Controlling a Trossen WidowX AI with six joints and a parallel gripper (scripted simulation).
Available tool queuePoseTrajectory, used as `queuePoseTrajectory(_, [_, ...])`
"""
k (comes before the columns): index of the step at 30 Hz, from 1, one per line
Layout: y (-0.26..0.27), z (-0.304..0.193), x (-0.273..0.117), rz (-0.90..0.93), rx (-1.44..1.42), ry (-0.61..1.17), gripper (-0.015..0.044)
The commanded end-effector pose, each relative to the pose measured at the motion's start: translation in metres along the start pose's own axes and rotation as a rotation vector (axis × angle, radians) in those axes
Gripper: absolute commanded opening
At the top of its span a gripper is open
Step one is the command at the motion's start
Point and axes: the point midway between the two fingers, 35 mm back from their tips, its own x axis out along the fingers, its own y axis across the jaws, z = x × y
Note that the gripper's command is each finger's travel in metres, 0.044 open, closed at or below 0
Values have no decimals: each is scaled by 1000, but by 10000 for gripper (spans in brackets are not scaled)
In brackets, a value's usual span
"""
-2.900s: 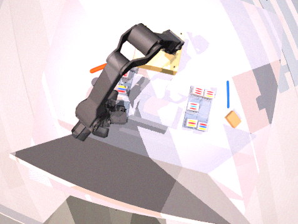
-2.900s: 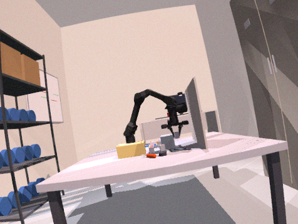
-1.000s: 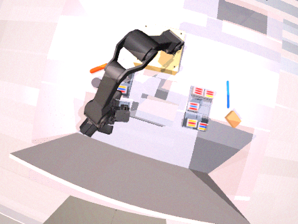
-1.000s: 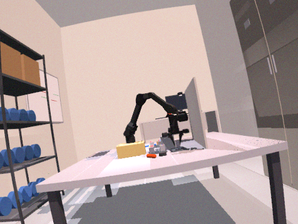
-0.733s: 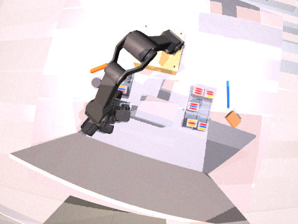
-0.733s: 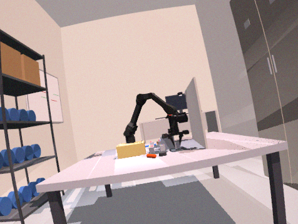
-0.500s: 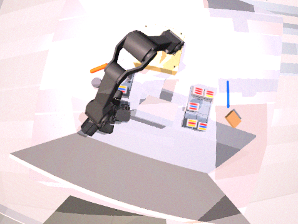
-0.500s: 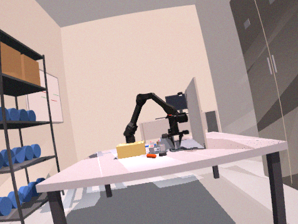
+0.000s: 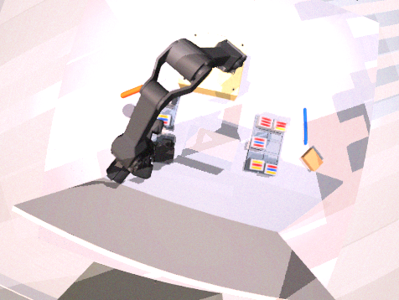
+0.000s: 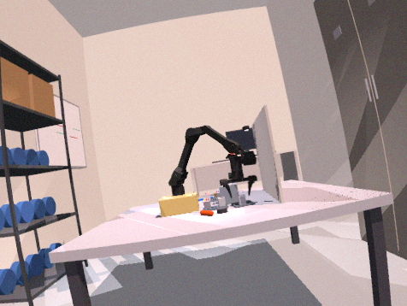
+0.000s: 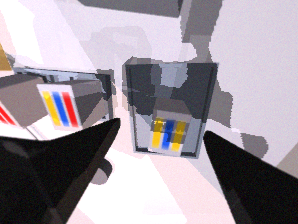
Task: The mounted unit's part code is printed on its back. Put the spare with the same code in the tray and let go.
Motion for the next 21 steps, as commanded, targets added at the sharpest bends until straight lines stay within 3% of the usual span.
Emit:
queuePoseTrajectory(1, [-4, -2, -63, -31, -3, 18, 440])
queuePoseTrajectory(4, [0, 0, -89, -30, -4, 18, 440])
queuePoseTrajectory(21, [-4, -2, -93, -54, 1, 28, 440])
